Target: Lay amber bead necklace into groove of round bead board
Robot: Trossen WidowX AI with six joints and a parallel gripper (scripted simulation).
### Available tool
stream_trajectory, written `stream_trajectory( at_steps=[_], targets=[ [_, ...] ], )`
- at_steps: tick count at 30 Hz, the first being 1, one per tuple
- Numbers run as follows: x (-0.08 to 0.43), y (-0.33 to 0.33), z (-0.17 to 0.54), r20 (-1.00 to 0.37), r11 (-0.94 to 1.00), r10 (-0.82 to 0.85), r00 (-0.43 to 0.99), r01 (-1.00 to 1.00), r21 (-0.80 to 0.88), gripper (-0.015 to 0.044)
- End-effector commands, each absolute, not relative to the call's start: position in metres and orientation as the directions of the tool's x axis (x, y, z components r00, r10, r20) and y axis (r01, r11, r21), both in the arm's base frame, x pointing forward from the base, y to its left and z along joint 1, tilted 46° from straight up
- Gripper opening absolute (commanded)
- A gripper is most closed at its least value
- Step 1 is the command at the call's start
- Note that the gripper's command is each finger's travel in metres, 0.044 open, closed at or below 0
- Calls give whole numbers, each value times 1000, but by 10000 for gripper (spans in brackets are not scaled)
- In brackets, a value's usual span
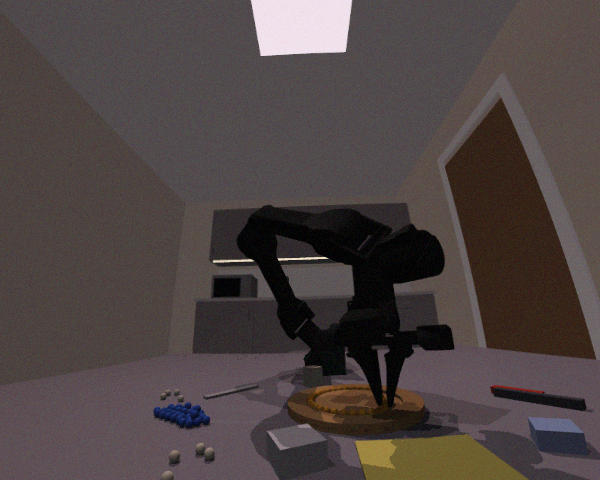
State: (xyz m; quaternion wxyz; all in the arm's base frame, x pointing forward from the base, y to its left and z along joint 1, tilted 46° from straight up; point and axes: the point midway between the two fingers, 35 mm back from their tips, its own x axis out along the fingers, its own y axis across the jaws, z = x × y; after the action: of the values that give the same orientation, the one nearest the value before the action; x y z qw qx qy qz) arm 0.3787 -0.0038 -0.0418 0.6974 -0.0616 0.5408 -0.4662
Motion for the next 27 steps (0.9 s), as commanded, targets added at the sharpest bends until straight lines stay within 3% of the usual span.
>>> stream_trajectory(
  at_steps=[1, 27],
  targets=[
    [379, -4, -42, -697, 557, -717, -20, 584, -590, 0],
    [381, 0, -41, -694, 558, -720, -21, 576, -597, 0]
  ],
)
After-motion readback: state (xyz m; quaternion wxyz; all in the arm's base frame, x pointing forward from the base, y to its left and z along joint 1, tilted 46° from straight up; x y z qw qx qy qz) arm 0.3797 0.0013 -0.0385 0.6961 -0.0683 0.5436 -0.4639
